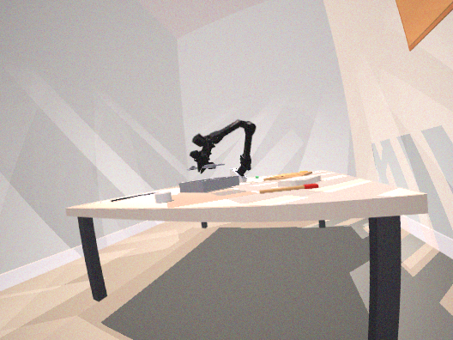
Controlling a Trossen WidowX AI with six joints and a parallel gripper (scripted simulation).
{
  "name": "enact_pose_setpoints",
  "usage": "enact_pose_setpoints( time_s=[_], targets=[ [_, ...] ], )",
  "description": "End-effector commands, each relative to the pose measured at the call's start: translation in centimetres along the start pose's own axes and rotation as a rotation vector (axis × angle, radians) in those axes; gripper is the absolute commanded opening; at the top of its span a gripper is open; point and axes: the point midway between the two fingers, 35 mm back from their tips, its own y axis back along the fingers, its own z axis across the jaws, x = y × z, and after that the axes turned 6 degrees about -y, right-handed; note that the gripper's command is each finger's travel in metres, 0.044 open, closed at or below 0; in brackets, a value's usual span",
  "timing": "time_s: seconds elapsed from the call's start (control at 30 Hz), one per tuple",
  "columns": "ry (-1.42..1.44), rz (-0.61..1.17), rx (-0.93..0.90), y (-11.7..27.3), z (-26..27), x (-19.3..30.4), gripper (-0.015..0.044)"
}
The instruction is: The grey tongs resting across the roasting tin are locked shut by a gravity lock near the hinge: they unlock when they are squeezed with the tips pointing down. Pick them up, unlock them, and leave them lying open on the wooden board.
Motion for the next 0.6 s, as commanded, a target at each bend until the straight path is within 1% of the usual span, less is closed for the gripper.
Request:
enact_pose_setpoints(
  time_s=[0.0,0.33,0.57],
  targets=[
    [0.005,0.006,-0.001,0.87,0.39,0.3,-0.015],
    [0.005,0.005,0.001,0.86,0.39,0.29,-0.015],
    [0.002,-0.012,0.064,0.63,0.45,0.0,-0.015]
  ],
)
